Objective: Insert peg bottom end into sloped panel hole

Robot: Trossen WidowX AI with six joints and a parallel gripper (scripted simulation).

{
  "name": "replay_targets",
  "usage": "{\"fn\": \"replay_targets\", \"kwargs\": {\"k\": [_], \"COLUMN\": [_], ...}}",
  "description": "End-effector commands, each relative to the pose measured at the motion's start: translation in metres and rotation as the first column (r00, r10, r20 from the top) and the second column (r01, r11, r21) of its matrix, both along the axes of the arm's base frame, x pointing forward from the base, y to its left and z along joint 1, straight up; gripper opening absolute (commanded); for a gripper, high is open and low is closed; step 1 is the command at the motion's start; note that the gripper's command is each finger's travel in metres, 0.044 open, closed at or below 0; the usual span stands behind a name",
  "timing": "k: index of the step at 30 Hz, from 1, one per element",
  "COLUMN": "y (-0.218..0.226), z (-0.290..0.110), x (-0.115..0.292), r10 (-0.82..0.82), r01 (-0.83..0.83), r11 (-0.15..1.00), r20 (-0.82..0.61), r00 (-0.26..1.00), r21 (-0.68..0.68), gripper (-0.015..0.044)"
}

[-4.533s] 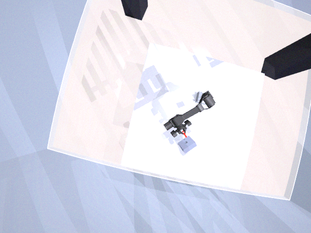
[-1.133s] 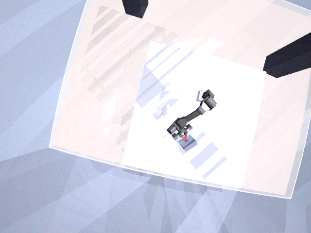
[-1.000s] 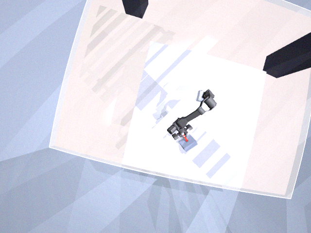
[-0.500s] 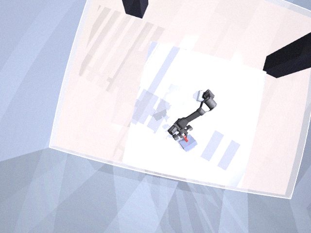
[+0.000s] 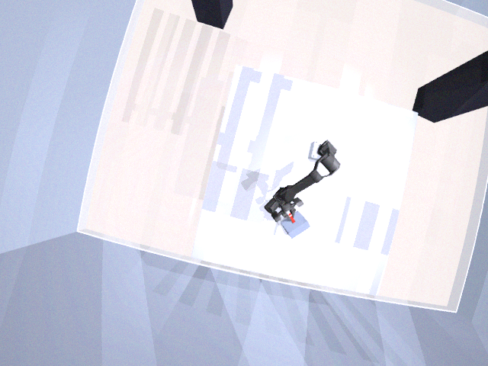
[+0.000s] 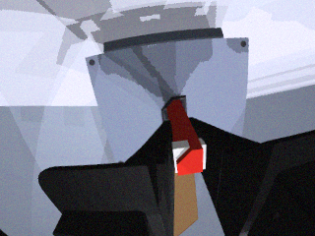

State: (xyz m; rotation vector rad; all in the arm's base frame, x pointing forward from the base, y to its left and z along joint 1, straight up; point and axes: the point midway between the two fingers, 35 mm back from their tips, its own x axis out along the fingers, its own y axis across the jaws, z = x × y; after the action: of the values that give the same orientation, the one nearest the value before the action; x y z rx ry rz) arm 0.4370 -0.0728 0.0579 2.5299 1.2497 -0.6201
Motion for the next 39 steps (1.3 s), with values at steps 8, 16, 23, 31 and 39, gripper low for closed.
{"fn": "replay_targets", "kwargs": {"k": [8,16,23,31,39], "y": [0.0054,0.0071,0.007,0.007,0.0068], "z": [-0.0045,-0.0056,-0.0046,-0.0046,-0.0045], "x": [0.0037,0.0054,0.0051,0.0051,0.0049], "r10": [-0.001,-0.001,0.002,0.002,0.002], "r01": [0.001,0.001,-0.002,-0.002,-0.002], "r11": [1.0,1.0,1.0,1.0,1.0], "r20": [-0.004,-0.004,-0.001,-0.001,-0.002], "r00": [1.0,1.0,1.0,1.0,1.0], "r21": [0.001,0.001,0.001,0.001,0.001], "gripper": [0.0,0.0,0.0,0.0131,0.0341]}}
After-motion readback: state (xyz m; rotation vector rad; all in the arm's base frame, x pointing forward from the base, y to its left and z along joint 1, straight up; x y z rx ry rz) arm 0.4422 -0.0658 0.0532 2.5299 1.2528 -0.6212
